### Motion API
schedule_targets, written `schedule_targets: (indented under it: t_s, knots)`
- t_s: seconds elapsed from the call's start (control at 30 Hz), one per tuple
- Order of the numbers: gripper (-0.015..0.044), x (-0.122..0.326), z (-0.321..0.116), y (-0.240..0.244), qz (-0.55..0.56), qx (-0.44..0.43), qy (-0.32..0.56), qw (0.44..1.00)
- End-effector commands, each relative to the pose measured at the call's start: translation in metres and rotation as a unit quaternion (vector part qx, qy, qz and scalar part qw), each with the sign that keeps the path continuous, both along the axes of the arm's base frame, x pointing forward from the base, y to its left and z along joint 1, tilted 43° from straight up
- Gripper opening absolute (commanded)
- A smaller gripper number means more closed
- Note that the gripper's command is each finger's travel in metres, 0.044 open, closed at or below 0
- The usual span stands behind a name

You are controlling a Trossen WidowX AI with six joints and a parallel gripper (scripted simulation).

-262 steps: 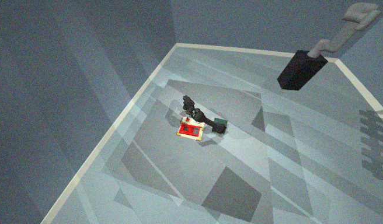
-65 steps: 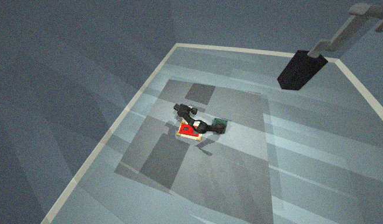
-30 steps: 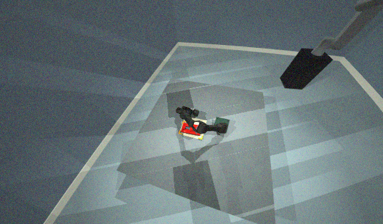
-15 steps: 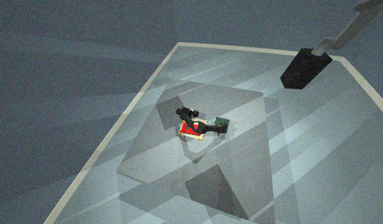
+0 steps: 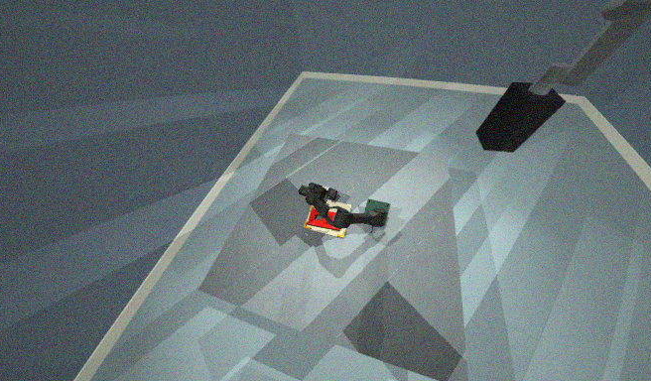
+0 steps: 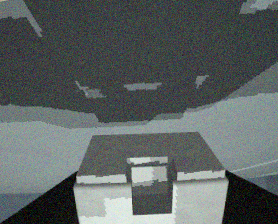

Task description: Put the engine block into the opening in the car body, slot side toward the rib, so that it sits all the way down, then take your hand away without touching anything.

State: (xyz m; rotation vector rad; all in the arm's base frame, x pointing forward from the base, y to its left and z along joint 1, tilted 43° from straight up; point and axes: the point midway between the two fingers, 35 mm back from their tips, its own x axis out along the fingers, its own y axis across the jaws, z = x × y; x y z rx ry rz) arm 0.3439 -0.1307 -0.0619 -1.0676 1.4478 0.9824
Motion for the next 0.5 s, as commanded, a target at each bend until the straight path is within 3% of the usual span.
schedule_targets:
  t_s: [0.0, 0.47]
  knots:
    - [0.0000, -0.0081, -0.0135, 0.0018, -0.005, 0.001, 0.017, 1.000]
    - [0.0000, -0.0078, -0.0154, 0.0034, -0.005, 0.001, 0.017, 1.000]
